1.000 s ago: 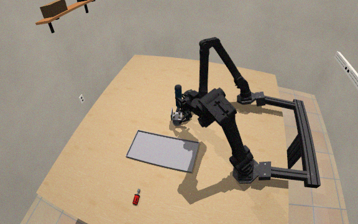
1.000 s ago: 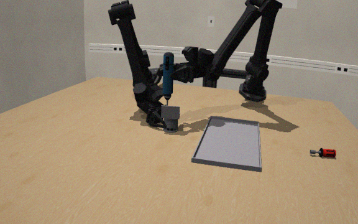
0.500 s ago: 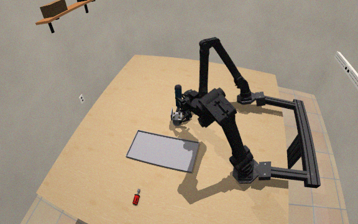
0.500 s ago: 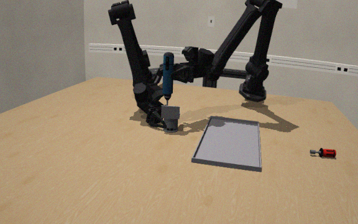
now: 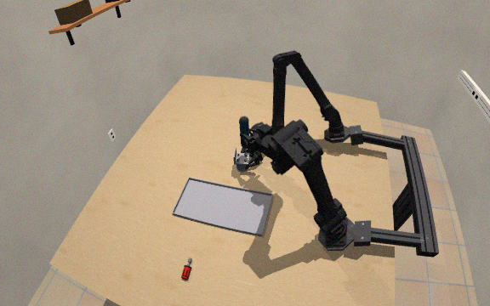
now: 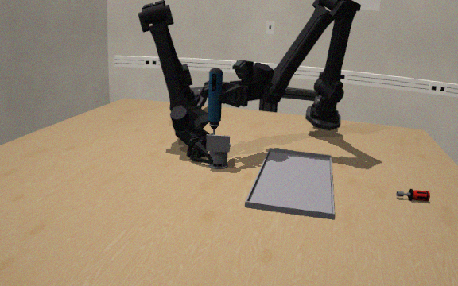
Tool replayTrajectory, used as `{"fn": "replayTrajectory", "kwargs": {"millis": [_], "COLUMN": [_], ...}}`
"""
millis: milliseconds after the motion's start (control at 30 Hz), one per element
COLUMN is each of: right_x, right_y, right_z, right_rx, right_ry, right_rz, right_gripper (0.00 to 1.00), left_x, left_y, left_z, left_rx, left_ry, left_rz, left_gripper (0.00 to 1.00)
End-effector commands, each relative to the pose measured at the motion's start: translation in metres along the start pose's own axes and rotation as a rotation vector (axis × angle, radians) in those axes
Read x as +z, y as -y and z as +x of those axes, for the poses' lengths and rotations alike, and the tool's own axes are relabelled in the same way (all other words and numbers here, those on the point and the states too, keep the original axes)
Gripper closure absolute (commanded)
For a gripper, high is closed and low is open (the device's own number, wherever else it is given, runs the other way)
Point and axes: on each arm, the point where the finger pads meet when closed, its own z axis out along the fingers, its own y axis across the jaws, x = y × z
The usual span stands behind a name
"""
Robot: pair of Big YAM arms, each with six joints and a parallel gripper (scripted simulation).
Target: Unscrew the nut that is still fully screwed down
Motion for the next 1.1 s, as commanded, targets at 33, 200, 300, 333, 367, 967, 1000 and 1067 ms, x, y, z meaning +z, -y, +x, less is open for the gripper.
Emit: {"fn": "replayTrajectory", "kwargs": {"millis": [33, 200, 300, 333, 367, 967, 1000, 1067], "right_x": [0.003, 0.003, 0.003, 0.003, 0.003, 0.003, 0.003, 0.003], "right_y": [0.004, 0.004, 0.004, 0.004, 0.004, 0.004, 0.004, 0.004], "right_z": [-0.006, -0.006, -0.006, -0.006, -0.006, -0.006, -0.006, -0.006], "right_rx": [-0.006, -0.006, -0.006, -0.006, -0.006, -0.006, -0.006, -0.006], "right_ry": [0.013, 0.013, 0.013, 0.013, 0.013, 0.013, 0.013, 0.013], "right_rz": [0.006, 0.006, 0.006, 0.006, 0.006, 0.006, 0.006, 0.006], "right_gripper": [0.41, 0.41, 0.41, 0.41, 0.41, 0.41, 0.41, 0.41], "left_x": [0.006, 0.006, 0.006, 0.007, 0.007, 0.008, 0.008, 0.008], "left_y": [-0.002, -0.005, -0.003, -0.003, -0.003, -0.004, -0.004, -0.004], "left_z": [-0.01, -0.008, -0.004, -0.002, -0.002, 0.001, 0.001, 0.001], "left_rx": [-0.008, -0.012, -0.003, 0.0, 0.002, 0.003, 0.003, 0.003], "left_ry": [0.028, 0.03, 0.023, 0.021, 0.021, 0.018, 0.018, 0.018], "left_rz": [-0.007, -0.012, -0.011, -0.011, -0.011, -0.013, -0.013, -0.013], "left_gripper": [0.58, 0.58, 0.58, 0.58, 0.58, 0.58, 0.58, 0.58]}}
